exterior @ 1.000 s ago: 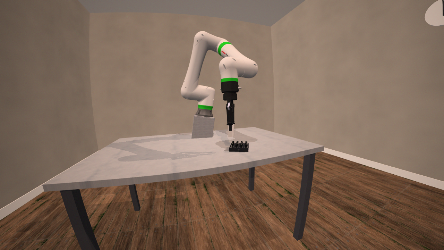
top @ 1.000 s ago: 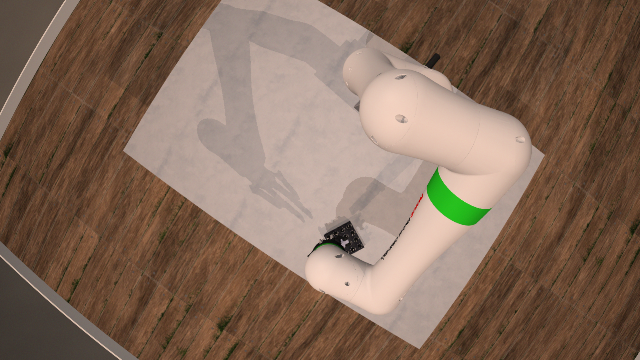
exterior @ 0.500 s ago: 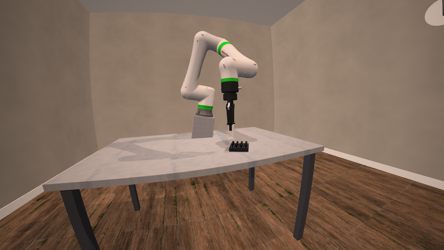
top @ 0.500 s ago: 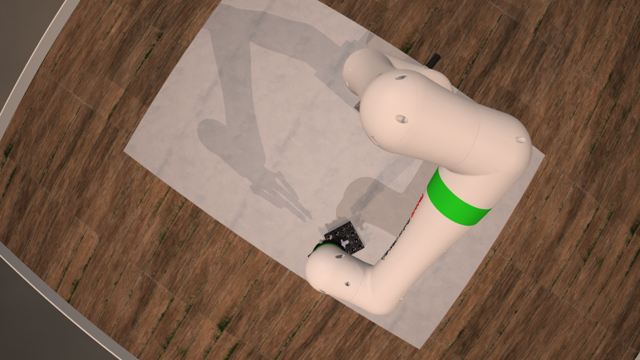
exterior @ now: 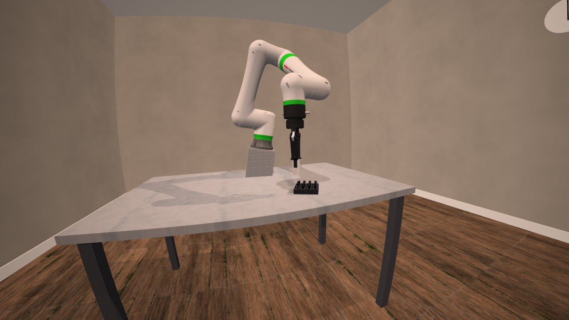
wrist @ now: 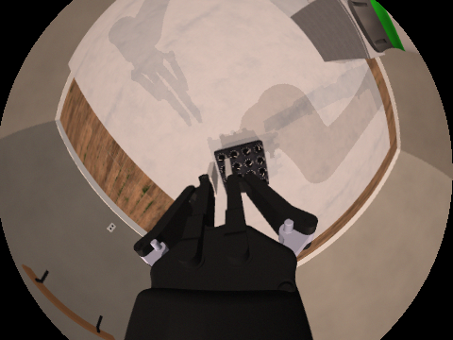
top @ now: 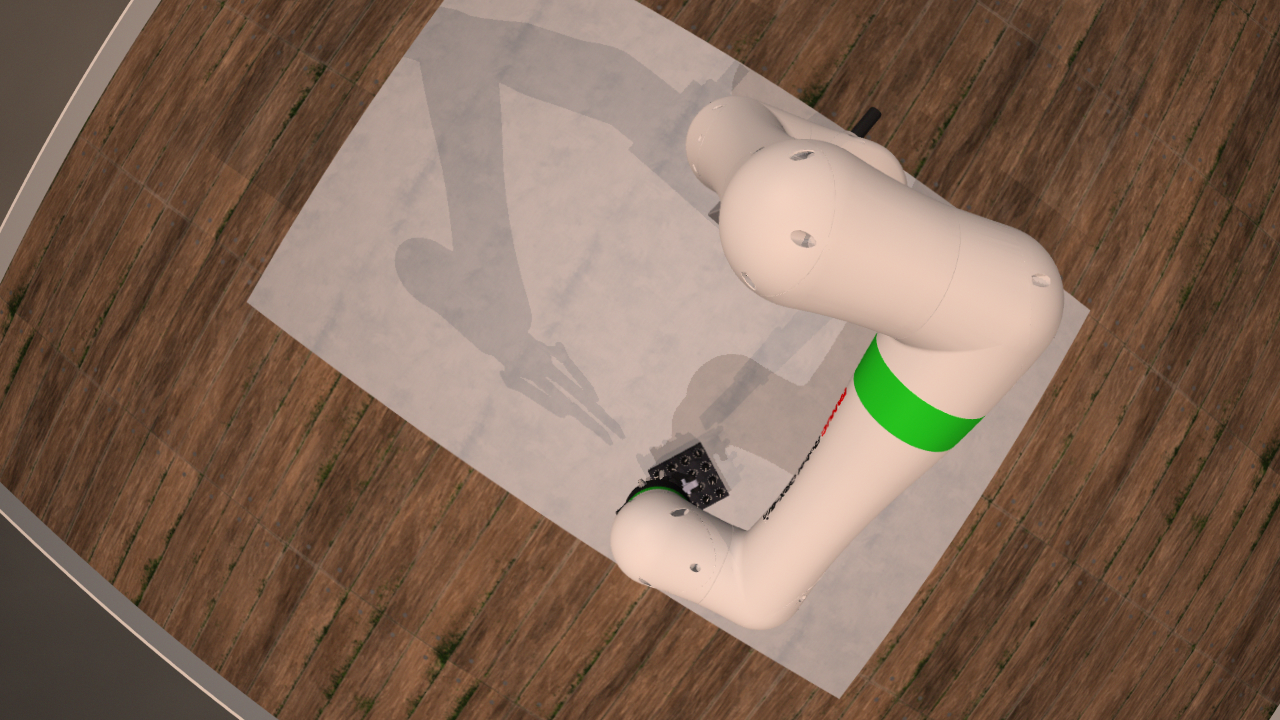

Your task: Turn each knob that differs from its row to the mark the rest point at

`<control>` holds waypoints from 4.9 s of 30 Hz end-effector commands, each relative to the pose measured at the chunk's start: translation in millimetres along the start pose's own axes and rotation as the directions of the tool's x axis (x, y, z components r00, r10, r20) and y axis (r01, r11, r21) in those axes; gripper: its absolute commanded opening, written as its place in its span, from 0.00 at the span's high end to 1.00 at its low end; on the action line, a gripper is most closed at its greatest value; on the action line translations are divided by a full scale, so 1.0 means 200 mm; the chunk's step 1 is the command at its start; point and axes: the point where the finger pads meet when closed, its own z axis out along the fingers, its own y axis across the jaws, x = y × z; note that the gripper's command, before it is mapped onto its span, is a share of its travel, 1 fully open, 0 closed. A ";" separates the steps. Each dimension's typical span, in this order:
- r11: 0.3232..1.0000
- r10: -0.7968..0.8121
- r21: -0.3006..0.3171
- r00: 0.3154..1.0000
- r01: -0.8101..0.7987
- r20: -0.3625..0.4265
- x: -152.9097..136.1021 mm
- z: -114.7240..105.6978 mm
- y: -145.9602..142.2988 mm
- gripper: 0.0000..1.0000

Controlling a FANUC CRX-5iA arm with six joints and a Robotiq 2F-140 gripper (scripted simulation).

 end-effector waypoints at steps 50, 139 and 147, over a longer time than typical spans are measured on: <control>1.000 0.000 0.000 1.000 0.000 0.000 0.00 0.21 0.00 0.88; 1.000 0.000 0.000 1.000 0.000 0.000 0.00 0.29 0.00 0.88; 1.000 0.000 0.000 1.000 0.000 0.000 0.00 0.29 0.00 0.88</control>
